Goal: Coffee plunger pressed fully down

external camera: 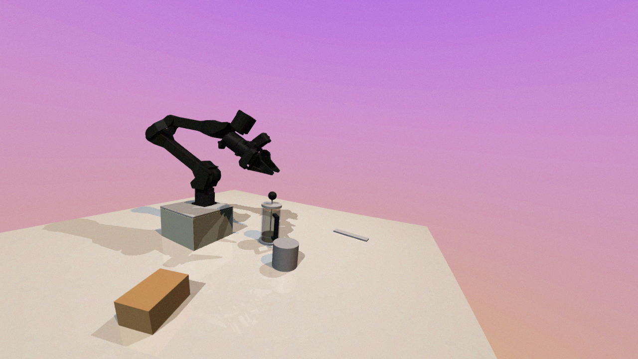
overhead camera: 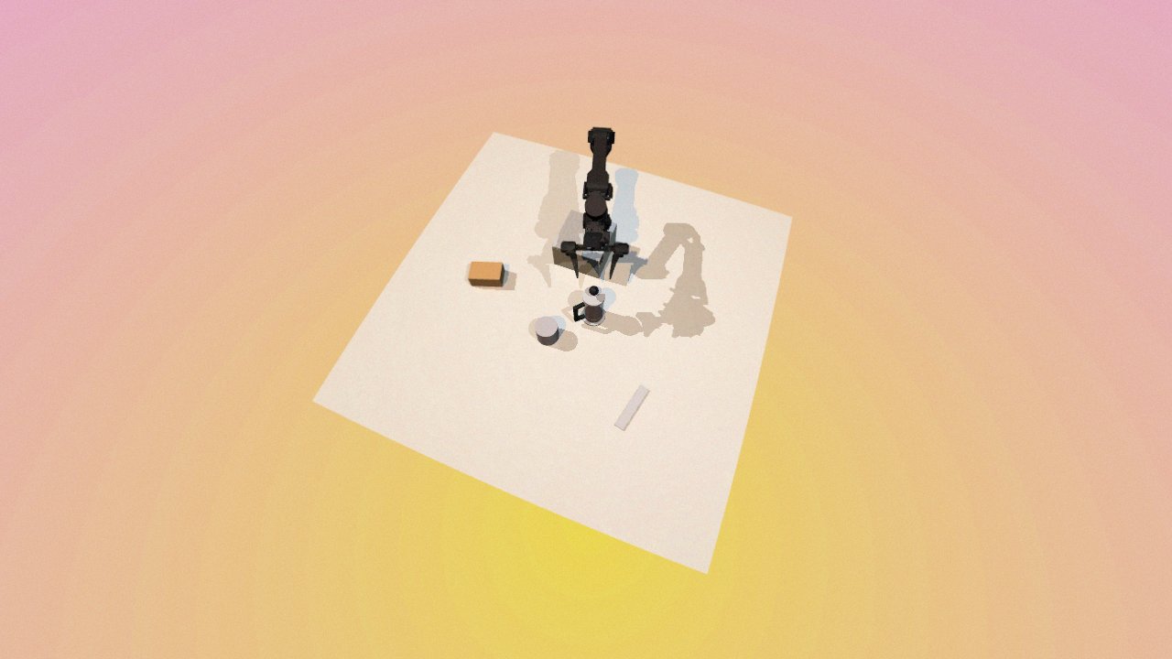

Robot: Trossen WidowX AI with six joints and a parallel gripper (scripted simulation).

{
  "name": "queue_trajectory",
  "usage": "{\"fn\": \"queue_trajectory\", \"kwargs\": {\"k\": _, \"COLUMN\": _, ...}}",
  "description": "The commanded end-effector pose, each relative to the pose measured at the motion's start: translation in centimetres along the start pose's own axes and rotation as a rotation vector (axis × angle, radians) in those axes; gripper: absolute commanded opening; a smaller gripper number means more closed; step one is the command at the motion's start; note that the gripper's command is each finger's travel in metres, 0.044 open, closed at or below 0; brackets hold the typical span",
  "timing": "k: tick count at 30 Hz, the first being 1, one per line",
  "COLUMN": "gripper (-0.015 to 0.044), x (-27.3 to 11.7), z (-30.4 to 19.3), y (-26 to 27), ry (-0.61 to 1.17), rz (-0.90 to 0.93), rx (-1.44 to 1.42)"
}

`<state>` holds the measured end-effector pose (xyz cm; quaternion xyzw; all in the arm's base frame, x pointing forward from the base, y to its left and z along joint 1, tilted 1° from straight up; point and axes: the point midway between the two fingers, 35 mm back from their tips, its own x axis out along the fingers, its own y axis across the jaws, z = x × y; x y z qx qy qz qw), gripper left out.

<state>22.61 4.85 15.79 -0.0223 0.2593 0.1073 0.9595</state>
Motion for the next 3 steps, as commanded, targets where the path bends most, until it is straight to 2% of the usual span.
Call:
{"fn": "queue_trajectory", "kwargs": {"k": 1, "gripper": 0.044, "x": -0.2, "z": 0.04, "y": 0.05, "ry": -0.001, "rz": 0.004, "rx": -0.001}}
{"fn": "queue_trajectory", "kwargs": {"k": 3, "gripper": 0.044, "x": -0.2, "z": 0.04, "y": 0.05, "ry": -0.001, "rz": 0.004, "rx": -0.001}}
